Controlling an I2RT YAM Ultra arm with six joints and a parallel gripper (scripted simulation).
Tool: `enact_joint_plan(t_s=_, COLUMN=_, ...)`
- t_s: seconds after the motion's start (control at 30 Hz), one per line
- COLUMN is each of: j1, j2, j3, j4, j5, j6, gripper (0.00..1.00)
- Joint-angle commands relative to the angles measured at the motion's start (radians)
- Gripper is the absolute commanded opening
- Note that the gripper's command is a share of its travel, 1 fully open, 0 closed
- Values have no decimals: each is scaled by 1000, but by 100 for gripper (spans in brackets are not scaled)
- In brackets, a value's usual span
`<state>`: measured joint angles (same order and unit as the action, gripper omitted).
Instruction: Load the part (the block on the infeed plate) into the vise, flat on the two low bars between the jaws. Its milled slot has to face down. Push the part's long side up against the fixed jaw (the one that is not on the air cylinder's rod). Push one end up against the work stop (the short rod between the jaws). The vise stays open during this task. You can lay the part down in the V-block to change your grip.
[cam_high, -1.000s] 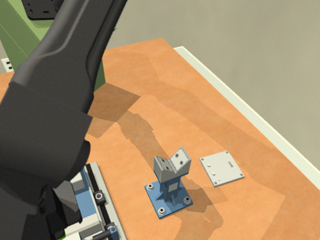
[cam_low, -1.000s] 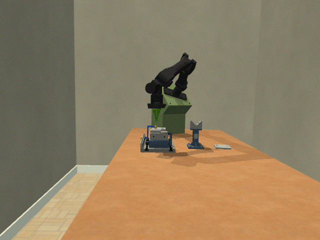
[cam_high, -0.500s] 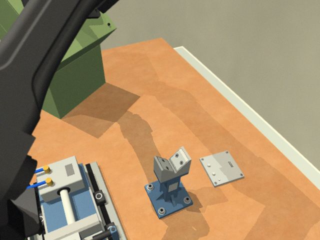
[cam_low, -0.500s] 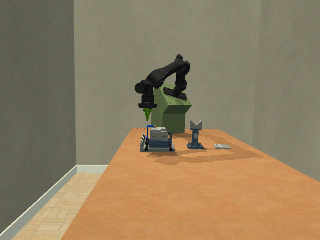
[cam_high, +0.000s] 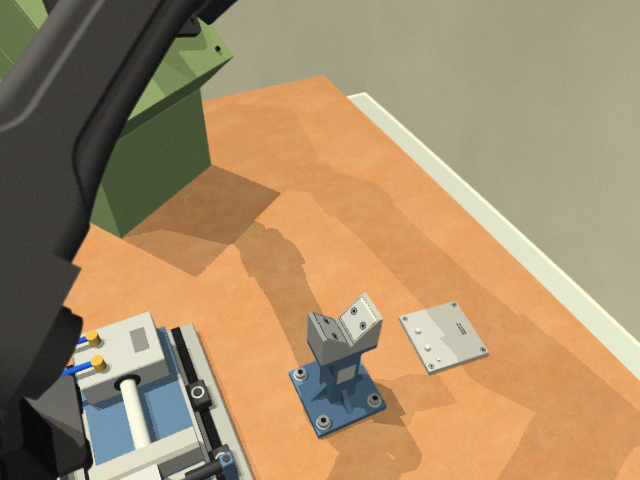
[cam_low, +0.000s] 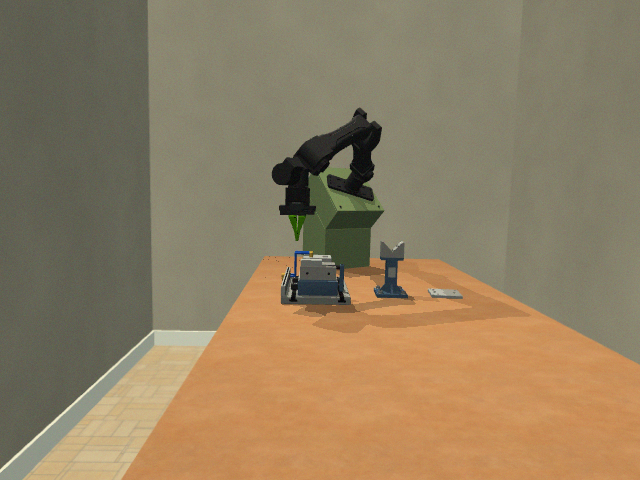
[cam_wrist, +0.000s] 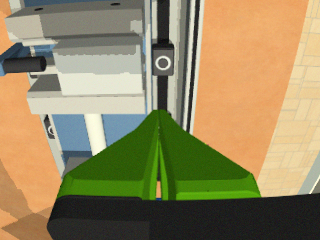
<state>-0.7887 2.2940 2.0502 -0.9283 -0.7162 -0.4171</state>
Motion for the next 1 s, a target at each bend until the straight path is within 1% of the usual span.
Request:
enact_joint_plan(t_s=0.0, j1=-20, j2=-13, j3=19, j4=-3, j5=-12, j6=-7, gripper=0)
enact_joint_plan(t_s=0.67, j1=-20, j2=-12, j3=18, j4=-1, j5=-12, j6=-6, gripper=0)
enact_joint_plan(t_s=0.97, j1=-3, j2=14, j3=6, j4=23, j5=-10, j6=9, gripper=0)
